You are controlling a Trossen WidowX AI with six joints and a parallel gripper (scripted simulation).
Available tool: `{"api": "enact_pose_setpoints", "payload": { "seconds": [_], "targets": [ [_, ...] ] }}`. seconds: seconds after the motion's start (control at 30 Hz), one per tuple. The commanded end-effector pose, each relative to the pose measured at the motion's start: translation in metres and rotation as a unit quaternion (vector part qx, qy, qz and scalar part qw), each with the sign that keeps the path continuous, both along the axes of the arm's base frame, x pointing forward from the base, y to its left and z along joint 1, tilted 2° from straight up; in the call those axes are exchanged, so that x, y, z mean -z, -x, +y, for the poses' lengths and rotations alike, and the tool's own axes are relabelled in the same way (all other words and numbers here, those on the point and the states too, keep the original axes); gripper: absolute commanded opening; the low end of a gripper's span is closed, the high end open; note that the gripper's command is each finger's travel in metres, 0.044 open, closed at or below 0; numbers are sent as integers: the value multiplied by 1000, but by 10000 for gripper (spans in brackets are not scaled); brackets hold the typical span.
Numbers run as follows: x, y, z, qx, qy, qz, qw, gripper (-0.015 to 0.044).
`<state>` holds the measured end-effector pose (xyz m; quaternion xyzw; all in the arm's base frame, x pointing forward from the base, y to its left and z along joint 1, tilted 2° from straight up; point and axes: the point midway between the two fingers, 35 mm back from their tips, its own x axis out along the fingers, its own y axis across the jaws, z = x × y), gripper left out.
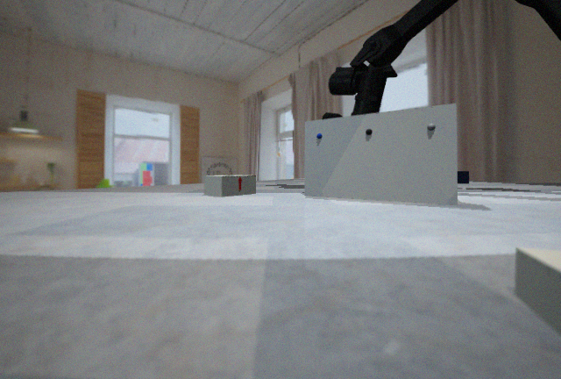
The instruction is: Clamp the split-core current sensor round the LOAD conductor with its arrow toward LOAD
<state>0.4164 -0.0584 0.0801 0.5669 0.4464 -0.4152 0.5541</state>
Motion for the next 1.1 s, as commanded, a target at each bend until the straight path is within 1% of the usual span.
{"api": "enact_pose_setpoints", "payload": {
  "seconds": [0.0,0.07,1.07],
  "targets": [
    [-5,-1,-7,8,8,-8,1000,0],
    [0,0,0,0,0,0,1000,0],
    [0,0,0,0,0,0,1000,0]
  ]
}}
